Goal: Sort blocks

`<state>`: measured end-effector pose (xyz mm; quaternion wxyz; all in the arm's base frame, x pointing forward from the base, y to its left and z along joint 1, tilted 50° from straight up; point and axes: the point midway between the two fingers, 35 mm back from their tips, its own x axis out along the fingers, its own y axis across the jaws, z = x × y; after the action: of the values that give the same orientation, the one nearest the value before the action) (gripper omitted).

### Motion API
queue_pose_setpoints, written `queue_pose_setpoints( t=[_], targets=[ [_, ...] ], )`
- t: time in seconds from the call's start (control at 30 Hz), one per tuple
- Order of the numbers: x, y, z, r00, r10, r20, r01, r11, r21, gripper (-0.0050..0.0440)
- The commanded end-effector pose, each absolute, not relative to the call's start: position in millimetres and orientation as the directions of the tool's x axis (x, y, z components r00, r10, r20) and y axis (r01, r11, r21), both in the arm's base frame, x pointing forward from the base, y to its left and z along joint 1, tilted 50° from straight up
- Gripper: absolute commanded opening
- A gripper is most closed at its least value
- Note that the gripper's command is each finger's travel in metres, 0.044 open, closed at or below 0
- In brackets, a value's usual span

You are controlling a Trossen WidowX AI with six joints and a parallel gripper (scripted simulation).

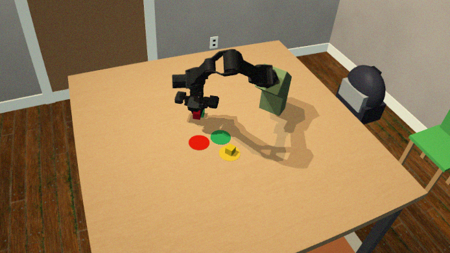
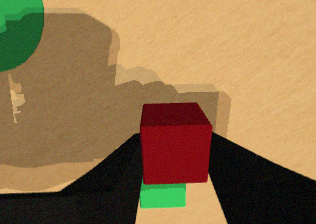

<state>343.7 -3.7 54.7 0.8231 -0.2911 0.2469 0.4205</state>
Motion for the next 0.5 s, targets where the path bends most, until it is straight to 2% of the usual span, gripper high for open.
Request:
queue_pose_setpoints(
  t=[0.0, 0.47],
  targets=[
    [339.1, -15.8, 73.7, 0.539, 0.544, -0.643, -0.83, 0.474, -0.295, 0.0105],
    [317.1, -37.1, 98.8, 0.546, 0.539, -0.641, -0.826, 0.477, -0.302, 0.0105]
  ],
)
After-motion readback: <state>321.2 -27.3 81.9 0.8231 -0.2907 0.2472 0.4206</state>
